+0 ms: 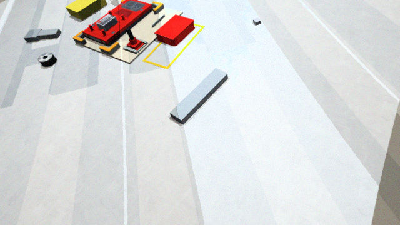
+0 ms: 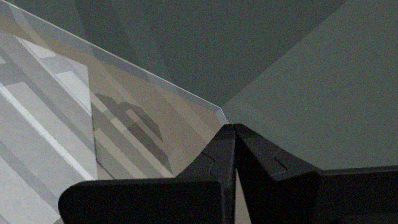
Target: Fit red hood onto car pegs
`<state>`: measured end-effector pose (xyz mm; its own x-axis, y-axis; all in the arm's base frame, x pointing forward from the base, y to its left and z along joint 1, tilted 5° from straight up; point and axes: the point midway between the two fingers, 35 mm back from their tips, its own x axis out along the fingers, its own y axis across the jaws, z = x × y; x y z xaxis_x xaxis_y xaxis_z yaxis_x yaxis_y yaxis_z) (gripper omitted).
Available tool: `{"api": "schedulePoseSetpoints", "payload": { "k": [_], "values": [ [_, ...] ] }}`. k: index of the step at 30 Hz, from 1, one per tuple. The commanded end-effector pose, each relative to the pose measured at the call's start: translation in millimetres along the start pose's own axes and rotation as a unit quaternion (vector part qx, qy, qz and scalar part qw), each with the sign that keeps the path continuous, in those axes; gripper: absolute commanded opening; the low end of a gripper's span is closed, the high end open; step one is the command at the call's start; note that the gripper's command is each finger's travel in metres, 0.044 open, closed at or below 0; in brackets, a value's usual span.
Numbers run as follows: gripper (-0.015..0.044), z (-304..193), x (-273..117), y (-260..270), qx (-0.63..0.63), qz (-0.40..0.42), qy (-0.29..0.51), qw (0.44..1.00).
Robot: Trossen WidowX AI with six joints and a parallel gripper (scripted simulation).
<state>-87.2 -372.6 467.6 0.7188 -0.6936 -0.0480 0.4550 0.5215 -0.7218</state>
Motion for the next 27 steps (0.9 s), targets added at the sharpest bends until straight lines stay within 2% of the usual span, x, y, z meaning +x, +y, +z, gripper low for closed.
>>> {"api": "schedulePoseSetpoints", "payload": {
  "k": [1,4,17,27],
  "values": [
    [0.0026,-0.3,0.9,0.5,-0.001,0.000,0.001,1.000],
    [0.0105,-3.6,16.0,9.8,-0.010,0.007,0.014,1.000],
    [0.0440,16.2,143.4,113.3,0.189,0.142,0.014,0.972],
    [0.0440,54.5,206.1,224.0,0.293,0.256,0.062,0.919]
  ]
}}
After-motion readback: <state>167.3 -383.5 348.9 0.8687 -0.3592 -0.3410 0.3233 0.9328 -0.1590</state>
